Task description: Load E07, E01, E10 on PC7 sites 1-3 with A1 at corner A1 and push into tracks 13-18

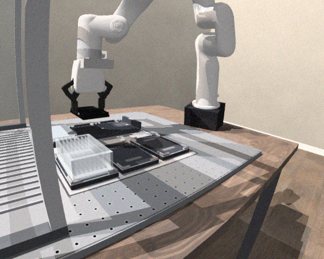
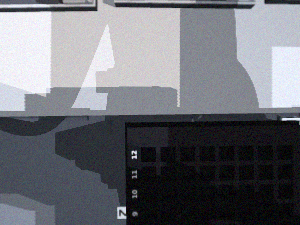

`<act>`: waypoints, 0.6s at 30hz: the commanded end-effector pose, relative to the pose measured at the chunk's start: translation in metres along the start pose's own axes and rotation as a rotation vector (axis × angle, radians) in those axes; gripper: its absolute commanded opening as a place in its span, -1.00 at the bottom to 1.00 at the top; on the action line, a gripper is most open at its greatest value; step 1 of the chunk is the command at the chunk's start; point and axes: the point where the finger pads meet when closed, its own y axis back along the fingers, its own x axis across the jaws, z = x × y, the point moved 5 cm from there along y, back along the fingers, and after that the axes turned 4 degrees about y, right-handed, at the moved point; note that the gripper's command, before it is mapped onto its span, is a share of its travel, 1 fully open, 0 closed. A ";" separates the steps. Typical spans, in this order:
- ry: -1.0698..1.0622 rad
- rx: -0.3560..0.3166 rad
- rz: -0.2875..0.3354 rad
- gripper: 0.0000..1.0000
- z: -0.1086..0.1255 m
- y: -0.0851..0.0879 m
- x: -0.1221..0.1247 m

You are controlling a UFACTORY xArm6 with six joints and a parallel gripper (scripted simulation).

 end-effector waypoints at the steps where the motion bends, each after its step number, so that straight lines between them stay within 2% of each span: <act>1: 0.000 -0.001 0.004 -1.00 0.000 -0.007 0.001; 18: 0.000 -0.001 0.004 -1.00 0.000 -0.032 0.001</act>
